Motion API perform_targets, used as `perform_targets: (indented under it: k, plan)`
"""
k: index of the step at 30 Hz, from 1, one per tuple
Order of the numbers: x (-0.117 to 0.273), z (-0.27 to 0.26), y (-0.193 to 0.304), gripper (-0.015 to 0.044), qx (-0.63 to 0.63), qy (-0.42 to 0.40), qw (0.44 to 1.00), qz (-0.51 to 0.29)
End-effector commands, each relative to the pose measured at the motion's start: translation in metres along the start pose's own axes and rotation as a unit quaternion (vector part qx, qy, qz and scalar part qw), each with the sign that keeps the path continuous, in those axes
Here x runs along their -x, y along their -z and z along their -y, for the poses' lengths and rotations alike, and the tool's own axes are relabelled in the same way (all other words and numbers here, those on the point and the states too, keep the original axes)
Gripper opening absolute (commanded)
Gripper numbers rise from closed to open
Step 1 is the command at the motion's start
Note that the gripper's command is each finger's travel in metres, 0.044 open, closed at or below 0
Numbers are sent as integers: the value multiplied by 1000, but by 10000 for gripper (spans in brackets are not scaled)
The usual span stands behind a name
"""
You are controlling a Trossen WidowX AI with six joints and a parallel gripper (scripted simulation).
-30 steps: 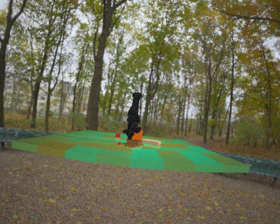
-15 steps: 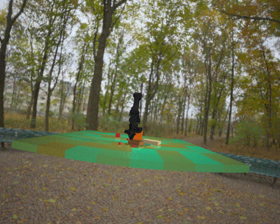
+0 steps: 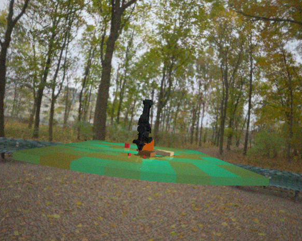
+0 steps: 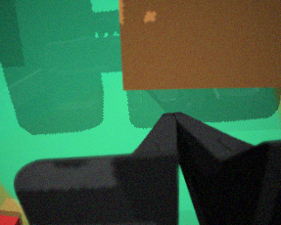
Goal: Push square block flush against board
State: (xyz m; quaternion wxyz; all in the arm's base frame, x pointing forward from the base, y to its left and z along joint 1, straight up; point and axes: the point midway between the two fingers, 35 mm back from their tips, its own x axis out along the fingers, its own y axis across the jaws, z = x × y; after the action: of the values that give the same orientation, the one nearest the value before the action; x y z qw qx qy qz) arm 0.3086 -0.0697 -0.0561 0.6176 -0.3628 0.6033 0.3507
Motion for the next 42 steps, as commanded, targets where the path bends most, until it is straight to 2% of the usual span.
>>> perform_targets:
  k: [1,18,24,31,38,40,42]
  plan:
    - [-1,-1,5,0,3,-1,1000,1]
    - [-1,-1,33,0,7,-1,1000,0]
    - [54,1,30,0,7,0,1000,0]
    - [54,3,29,0,5,0,1000,0]
    - [55,30,6,0,-29,1,1000,1]
    - [42,30,6,0,-29,1,1000,1]
    - [12,30,6,0,-29,1,1000,1]
